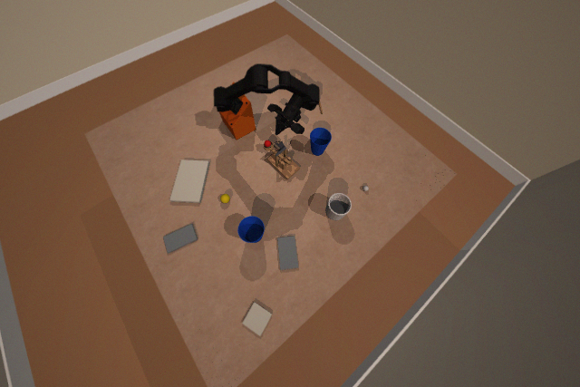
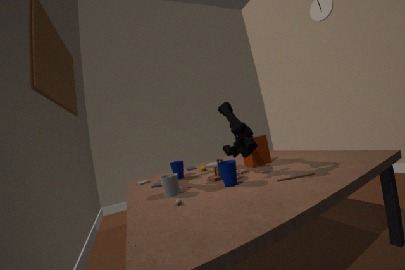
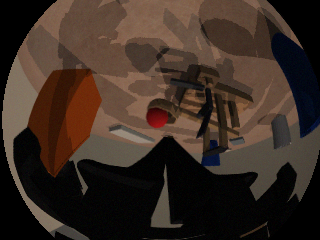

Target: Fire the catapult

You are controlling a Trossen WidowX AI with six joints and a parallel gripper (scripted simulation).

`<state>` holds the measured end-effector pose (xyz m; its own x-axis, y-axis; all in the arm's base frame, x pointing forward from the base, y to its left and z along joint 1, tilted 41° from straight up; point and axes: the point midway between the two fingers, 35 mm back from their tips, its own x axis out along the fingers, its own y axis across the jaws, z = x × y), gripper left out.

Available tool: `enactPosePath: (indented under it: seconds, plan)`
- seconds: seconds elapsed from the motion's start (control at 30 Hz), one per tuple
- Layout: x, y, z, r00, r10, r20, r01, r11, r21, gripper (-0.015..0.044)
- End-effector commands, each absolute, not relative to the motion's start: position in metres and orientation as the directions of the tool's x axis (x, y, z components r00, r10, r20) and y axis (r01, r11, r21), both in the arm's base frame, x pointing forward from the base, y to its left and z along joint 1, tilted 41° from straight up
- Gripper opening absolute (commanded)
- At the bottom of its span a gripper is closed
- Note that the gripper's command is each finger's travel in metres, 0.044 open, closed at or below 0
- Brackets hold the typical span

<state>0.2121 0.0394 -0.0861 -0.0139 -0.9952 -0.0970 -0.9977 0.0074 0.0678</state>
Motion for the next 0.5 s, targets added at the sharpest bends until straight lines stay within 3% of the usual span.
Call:
enactPosePath:
  seconds: [0.0, 0.47]
  plan:
    - [0.212, 0.034, -0.092, -0.012, -0.996, -0.093, -0.997, 0.005, 0.077, 0.0]
    - [0.211, 0.02, -0.11, -0.011, -0.996, -0.094, -0.997, 0.004, 0.078, 0.0]
